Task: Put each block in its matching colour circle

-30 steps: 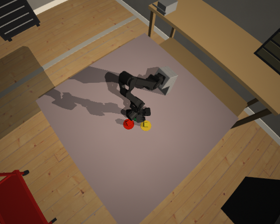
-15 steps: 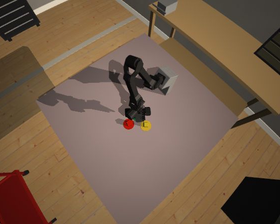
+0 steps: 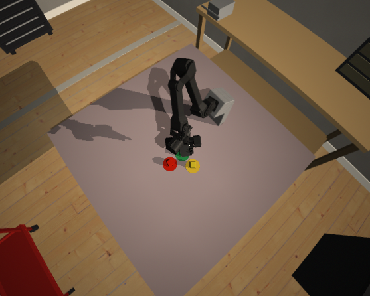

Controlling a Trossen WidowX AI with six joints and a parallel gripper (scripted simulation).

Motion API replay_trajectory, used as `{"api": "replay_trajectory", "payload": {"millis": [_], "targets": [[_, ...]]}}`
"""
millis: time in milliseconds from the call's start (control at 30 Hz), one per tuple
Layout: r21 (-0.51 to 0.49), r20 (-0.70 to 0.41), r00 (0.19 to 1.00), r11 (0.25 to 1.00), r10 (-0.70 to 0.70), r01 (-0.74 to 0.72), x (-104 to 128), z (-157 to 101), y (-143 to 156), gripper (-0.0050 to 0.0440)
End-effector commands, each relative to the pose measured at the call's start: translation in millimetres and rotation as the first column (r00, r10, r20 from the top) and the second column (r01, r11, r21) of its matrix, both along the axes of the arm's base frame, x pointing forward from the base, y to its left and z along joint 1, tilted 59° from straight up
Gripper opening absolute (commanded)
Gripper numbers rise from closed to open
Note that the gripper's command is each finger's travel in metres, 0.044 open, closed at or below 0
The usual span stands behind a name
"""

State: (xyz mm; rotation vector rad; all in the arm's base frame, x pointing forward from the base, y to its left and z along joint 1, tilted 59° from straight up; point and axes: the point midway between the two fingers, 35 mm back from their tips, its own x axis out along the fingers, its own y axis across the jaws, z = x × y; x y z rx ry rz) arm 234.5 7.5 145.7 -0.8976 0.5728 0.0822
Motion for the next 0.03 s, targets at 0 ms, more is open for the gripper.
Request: {"api": "replay_trajectory", "payload": {"millis": [0], "targets": [[0.003, 0.014, 1.0, 1.0, -0.004, 0.004, -3.3, 5.4, -0.1, 0.0195]]}}
